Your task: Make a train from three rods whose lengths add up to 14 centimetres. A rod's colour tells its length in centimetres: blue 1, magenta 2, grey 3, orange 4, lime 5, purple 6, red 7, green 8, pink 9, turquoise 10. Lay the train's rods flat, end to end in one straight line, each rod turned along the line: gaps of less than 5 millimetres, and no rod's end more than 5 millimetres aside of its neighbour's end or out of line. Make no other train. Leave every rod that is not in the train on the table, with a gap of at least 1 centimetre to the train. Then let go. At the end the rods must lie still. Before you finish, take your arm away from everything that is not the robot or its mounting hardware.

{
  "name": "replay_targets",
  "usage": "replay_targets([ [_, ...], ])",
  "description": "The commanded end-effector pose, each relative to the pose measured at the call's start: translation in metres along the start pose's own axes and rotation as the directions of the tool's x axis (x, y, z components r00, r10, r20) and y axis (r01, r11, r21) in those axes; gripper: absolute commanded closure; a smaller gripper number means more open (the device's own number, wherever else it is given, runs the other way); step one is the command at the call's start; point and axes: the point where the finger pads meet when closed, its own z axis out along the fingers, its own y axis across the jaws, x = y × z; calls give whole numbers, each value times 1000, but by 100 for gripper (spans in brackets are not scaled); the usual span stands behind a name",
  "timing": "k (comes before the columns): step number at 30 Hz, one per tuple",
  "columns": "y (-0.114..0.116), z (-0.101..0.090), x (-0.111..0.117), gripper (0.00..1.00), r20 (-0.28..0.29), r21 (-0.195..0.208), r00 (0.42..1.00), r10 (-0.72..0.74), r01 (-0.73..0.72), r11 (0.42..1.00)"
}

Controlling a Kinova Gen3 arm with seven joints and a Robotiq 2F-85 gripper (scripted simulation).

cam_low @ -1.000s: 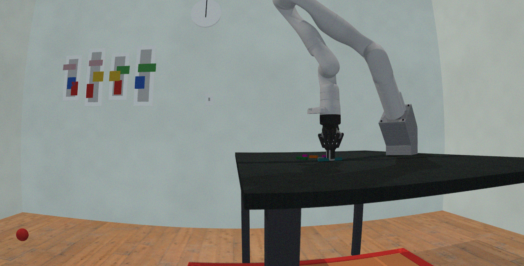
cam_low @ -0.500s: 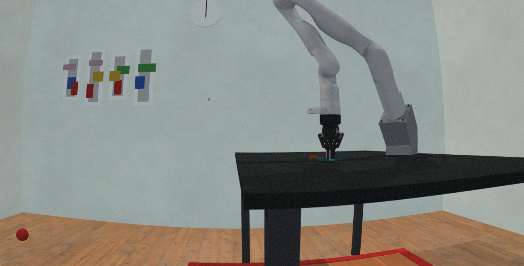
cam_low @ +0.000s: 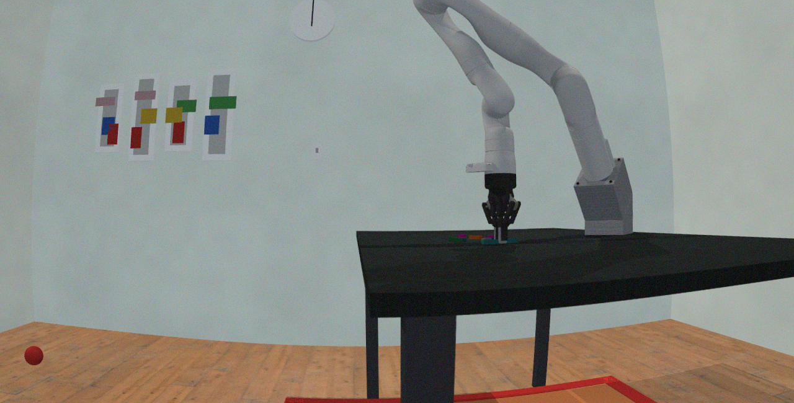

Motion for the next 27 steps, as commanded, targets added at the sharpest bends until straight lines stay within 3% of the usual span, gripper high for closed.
replay_targets([
  [1, 0, 0, 0, 95, -1, -1, 1000, 0, 0, 1000],
  [27, 0, -25, 0, 95, 12, -20, 1000, -10, 10, 1000],
])
